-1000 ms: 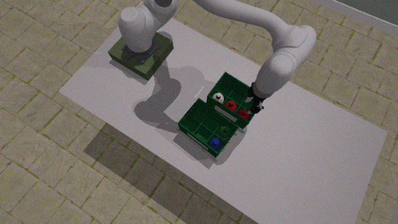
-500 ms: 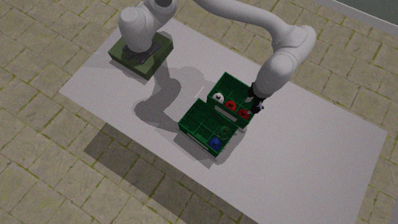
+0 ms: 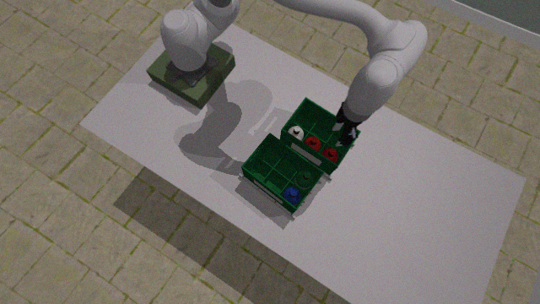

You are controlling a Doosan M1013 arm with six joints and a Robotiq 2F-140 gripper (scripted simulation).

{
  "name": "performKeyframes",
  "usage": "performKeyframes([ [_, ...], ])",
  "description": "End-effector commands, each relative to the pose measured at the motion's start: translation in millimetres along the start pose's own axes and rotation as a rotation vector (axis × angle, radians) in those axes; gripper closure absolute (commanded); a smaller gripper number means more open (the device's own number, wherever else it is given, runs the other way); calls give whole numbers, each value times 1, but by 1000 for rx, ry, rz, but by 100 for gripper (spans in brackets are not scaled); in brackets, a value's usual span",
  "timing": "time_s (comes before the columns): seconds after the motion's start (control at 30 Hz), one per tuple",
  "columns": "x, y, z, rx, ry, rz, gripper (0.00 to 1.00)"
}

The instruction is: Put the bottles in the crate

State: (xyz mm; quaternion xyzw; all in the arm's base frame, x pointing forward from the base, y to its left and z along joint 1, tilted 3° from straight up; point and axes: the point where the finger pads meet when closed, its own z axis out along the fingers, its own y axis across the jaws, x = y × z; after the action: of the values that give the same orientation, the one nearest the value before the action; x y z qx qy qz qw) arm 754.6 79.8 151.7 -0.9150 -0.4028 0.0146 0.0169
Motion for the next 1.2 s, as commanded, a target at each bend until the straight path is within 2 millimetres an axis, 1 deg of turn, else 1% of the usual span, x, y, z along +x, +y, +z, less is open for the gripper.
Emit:
performKeyframes([
  [0.0, 4, -23, -6, 5, 1, 3, 62],
  [0.27, 10, -61, -17, 5, 1, 3, 62],
  [0.33, 10, -61, -17, 5, 1, 3, 62],
  [0.83, 23, -132, -38, 5, 1, 3, 62],
  [0.9, 23, -132, -38, 5, 1, 3, 62],
  [1.17, 30, -170, -49, 5, 1, 3, 62],
])
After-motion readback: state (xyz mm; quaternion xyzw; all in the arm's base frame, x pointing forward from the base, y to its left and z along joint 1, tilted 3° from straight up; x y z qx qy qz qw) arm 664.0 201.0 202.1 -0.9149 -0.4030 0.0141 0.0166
